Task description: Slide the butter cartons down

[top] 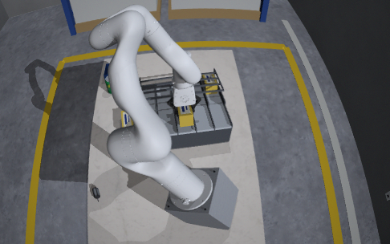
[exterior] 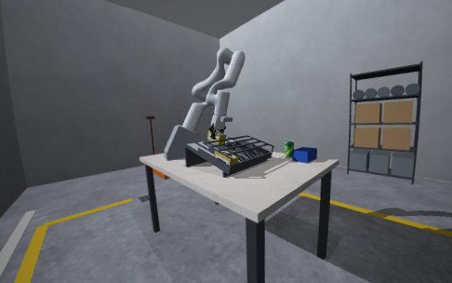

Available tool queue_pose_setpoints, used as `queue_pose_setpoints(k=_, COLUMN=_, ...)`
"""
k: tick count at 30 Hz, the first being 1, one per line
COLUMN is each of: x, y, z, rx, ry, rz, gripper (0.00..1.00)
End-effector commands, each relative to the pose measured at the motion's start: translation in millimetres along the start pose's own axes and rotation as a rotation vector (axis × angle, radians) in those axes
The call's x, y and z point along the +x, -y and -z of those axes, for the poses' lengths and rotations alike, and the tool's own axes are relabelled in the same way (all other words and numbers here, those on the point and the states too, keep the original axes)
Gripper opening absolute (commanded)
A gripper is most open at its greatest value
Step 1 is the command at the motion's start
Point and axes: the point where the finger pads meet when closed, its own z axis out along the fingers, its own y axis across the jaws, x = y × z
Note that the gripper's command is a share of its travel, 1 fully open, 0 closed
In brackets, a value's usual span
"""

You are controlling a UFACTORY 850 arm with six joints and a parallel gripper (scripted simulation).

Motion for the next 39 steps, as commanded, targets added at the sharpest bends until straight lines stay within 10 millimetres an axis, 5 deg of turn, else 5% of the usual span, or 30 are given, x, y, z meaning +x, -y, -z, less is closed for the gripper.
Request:
queue_pose_setpoints(k=1, x=0.5, y=-0.2, z=0.4, rx=-0.001, ry=-0.001, rz=0.000, gripper=0.00)
queue_pose_setpoints(k=39, x=1.1, y=-0.9, z=-4.4, rx=-0.001, ry=-0.001, rz=0.000, gripper=0.00)
